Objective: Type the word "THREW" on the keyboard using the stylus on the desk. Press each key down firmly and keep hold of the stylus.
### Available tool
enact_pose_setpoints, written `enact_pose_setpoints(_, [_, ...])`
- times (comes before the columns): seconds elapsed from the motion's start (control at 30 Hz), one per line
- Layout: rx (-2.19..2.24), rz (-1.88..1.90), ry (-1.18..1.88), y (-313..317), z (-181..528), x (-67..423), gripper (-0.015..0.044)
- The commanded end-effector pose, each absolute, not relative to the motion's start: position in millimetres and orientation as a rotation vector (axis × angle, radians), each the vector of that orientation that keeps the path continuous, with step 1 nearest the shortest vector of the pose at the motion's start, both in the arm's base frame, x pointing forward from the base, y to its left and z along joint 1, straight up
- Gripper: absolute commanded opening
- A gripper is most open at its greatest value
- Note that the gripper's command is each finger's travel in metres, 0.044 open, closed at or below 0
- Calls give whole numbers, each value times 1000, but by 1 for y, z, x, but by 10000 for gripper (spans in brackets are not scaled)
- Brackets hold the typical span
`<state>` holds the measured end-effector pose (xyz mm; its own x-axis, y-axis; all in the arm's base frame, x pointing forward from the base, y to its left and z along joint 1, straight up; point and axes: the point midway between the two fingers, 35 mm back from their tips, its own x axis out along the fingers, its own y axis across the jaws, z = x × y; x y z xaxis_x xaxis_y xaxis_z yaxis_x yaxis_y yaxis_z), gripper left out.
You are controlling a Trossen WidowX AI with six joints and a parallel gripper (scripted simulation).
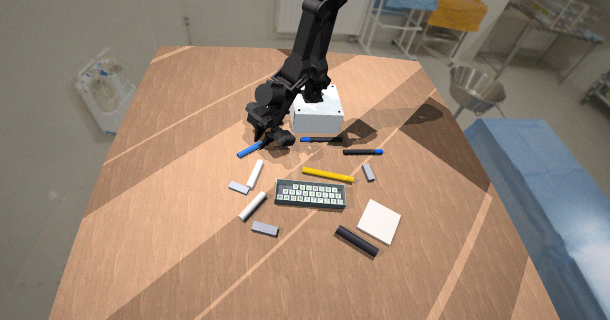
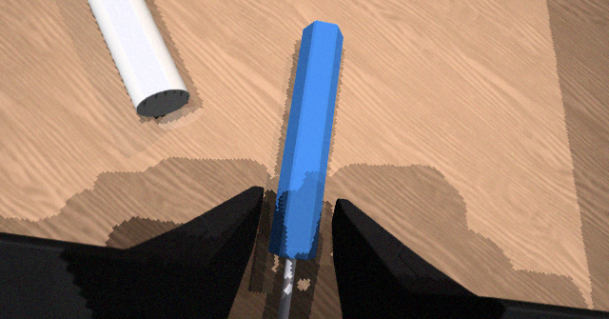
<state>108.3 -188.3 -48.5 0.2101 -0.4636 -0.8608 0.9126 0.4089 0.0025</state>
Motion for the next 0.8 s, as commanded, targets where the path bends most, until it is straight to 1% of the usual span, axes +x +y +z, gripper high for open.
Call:
enact_pose_setpoints(0.0, [595, -1039, 915, -188, -48, 108, 150])
enact_pose_setpoints(0.17, [595, -1040, 914, -191, -35, 110, 150])
enact_pose_setpoints(0.4, [597, -1044, 914, -188, 11, 108, 150])
enact_pose_setpoints(0.57, [594, -1039, 911, -190, 11, 110, 150])
enact_pose_setpoints(0.77, [717, -983, 1142, -201, 14, 115, 150])
